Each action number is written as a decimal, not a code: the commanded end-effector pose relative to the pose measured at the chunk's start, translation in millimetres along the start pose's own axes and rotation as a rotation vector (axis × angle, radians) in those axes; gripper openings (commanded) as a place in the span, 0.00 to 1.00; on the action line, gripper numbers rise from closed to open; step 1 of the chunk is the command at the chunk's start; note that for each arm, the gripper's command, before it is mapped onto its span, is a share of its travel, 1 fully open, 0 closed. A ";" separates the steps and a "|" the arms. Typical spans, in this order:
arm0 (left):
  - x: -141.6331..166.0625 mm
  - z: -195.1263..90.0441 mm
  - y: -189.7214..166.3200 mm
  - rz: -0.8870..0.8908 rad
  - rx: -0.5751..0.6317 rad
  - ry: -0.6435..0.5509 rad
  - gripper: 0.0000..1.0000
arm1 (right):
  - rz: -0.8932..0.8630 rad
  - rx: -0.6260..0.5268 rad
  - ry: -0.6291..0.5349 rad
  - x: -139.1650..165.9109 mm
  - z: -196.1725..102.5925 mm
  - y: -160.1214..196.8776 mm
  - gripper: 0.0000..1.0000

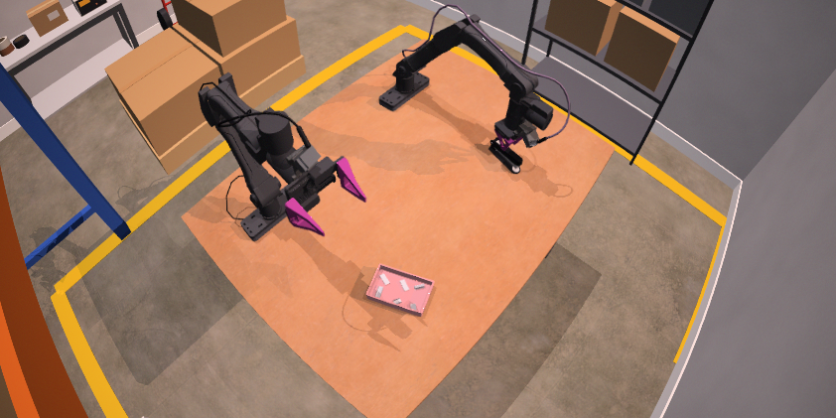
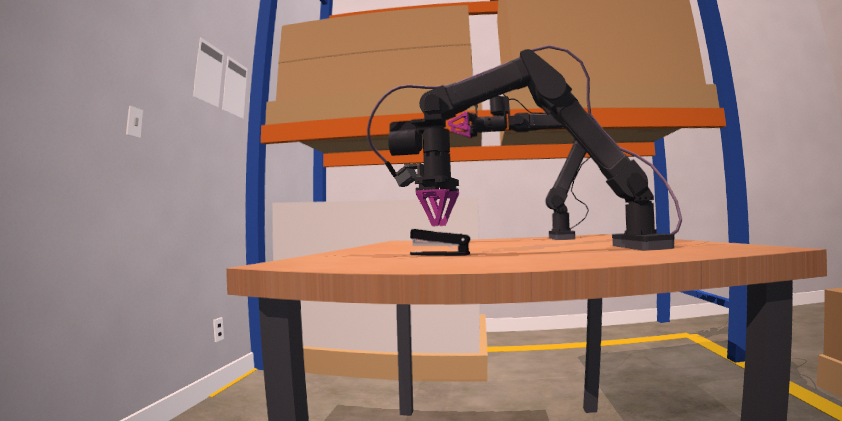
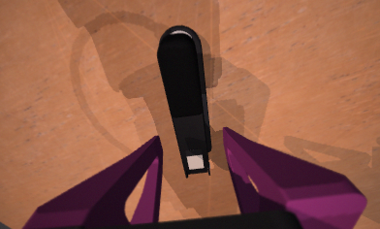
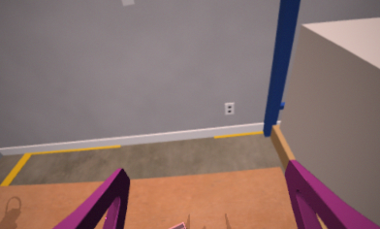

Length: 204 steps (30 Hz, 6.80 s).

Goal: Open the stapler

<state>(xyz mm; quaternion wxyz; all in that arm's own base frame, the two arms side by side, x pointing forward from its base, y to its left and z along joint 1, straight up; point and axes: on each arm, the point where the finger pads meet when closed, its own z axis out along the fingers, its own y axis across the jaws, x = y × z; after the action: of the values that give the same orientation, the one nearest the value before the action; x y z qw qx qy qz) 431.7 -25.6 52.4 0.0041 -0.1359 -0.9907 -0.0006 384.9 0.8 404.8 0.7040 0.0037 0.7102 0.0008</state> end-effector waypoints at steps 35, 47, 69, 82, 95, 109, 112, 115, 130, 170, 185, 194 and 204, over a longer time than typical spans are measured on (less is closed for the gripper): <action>-3.6 26.7 6.9 -0.012 -0.005 -0.032 0.29 | -0.006 -0.004 -0.024 -8.2 -4.6 0.2 1.00; -3.5 24.7 3.2 -0.011 -0.006 -0.036 0.00 | -0.006 -0.004 -0.024 -8.2 -4.6 0.2 1.00; -6.8 -28.0 -7.5 -0.044 -0.010 -0.069 0.17 | -0.006 -0.004 -0.024 -8.2 -4.6 0.2 1.00; 79.6 -13.1 -168.6 -0.178 0.006 -0.052 0.17 | -0.006 -0.004 -0.024 -8.2 -4.6 0.2 1.00; 153.7 -4.9 -316.2 -0.072 0.003 -0.025 0.17 | -0.006 -0.004 -0.024 -8.2 -4.6 0.2 1.00; 175.5 -5.8 -361.3 0.008 0.019 -0.003 0.17 | -0.006 -0.004 -0.024 -8.2 -4.6 0.2 1.00; 177.8 -5.8 -358.8 0.095 0.009 0.006 0.17 | -0.006 -0.004 -0.024 -8.2 -4.6 0.2 1.00; 178.3 -5.8 -359.2 0.248 0.006 0.004 0.17 | -0.006 -0.004 -0.024 -8.2 -4.6 0.2 1.00; 177.5 -5.8 -363.5 0.852 0.010 -0.013 0.17 | -0.006 -0.004 -0.024 -8.2 -4.6 0.2 1.00; 177.1 -6.4 -363.5 2.195 -0.027 -0.054 0.17 | -0.006 -0.004 -0.024 -8.2 -4.6 0.2 1.00; 179.4 -13.7 -365.0 2.181 -0.018 -0.025 0.17 | -0.006 -0.004 -0.024 -8.2 -4.6 0.2 1.00; 175.7 -6.4 -365.4 2.182 -0.022 -0.042 0.17 | -0.006 -0.004 -0.024 -8.2 -4.6 0.2 1.00; 178.1 12.5 -360.5 2.180 -0.019 -0.029 0.17 | -0.006 -0.004 -0.024 -8.2 -4.6 0.2 1.00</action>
<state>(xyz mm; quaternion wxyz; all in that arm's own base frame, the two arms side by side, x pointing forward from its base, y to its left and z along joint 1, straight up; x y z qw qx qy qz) 163.1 -319.0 39.5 0.0072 -0.9396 -0.3420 -0.0056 384.9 0.8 404.8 0.7040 0.0037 0.7102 0.0008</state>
